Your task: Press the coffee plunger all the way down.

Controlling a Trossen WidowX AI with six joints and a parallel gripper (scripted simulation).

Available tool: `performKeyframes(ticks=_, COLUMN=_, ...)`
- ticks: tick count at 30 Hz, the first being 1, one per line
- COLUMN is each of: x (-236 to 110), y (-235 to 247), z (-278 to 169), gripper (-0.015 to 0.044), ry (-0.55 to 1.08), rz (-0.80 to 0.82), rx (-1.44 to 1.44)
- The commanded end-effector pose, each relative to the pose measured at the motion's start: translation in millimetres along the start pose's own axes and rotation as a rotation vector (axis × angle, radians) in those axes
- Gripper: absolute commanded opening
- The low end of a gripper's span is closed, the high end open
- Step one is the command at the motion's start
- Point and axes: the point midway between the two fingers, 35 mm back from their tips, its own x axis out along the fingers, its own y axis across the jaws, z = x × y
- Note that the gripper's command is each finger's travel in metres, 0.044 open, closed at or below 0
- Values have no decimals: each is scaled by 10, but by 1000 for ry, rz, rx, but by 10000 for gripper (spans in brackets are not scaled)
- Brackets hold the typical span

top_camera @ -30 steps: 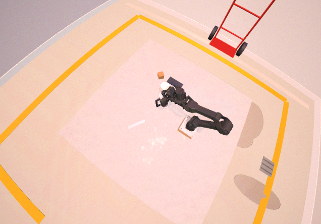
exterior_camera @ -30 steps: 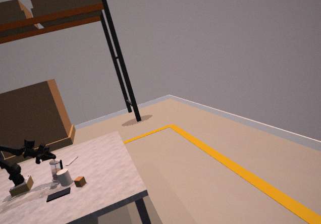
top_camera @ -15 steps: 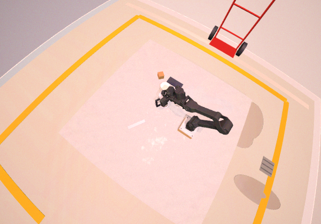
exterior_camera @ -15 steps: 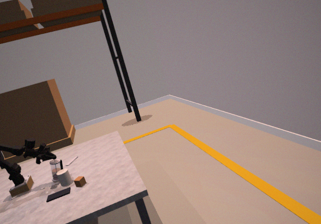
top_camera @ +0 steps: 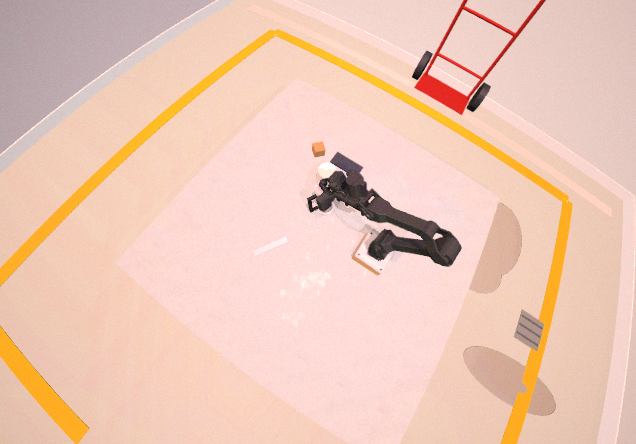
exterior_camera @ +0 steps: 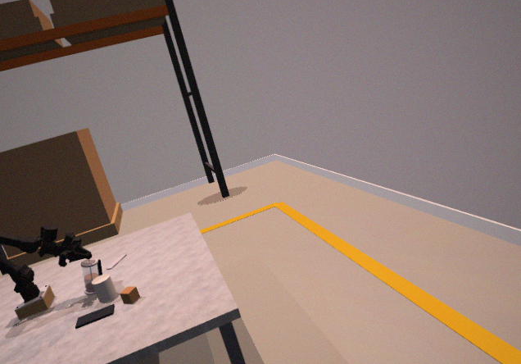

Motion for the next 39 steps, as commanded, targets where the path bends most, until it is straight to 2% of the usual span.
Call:
performKeyframes(ticks=1, x=-1, y=0, z=-3, gripper=128, ry=1, rz=0, rx=0)
performKeyframes(ticks=3, x=-1, y=0, z=-3, gripper=128, ry=1, rz=0, rx=0)
performKeyframes(ticks=15, x=-1, y=0, z=-3, gripper=440, ry=1, rz=0, rx=0)
performKeyframes(ticks=22, x=-109, y=6, z=92, gripper=440, ry=9, rz=2, rx=4)
performKeyframes(ticks=29, x=-754, y=9, z=441, gripper=440, ry=24, rz=1, rx=-5)
performKeyframes(ticks=39, x=-762, y=9, z=426, gripper=440, ry=25, rz=1, rx=-6)
